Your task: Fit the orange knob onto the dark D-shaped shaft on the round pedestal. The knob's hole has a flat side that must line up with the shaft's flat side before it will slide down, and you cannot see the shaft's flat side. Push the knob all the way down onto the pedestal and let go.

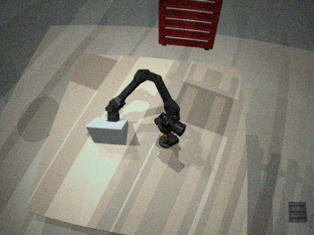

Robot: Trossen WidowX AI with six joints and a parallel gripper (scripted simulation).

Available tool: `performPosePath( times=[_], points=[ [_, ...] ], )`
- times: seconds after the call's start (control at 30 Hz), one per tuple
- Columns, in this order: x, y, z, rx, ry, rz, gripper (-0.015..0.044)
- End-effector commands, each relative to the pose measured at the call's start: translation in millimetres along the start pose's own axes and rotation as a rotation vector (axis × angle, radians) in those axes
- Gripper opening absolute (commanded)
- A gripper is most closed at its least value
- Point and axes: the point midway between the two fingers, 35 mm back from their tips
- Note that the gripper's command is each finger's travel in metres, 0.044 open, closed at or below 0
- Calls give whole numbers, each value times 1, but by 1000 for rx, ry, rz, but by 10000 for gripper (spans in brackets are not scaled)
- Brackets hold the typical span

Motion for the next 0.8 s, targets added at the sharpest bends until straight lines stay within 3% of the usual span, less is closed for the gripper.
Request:
performPosePath(
  times=[0.0, 0.77],
  points=[
    [0, 1, -1, 9, -2, 0, 0],
    [4, 1, -2, 9, -2, 0, 0]
  ],
)
Point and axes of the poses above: the point midway between the two fingers, 35 mm back from their tips, its own x axis back along the fingers, its own y axis across the jaws, z = x × y, and after that the axes turned 3 degrees about -x, right-handed
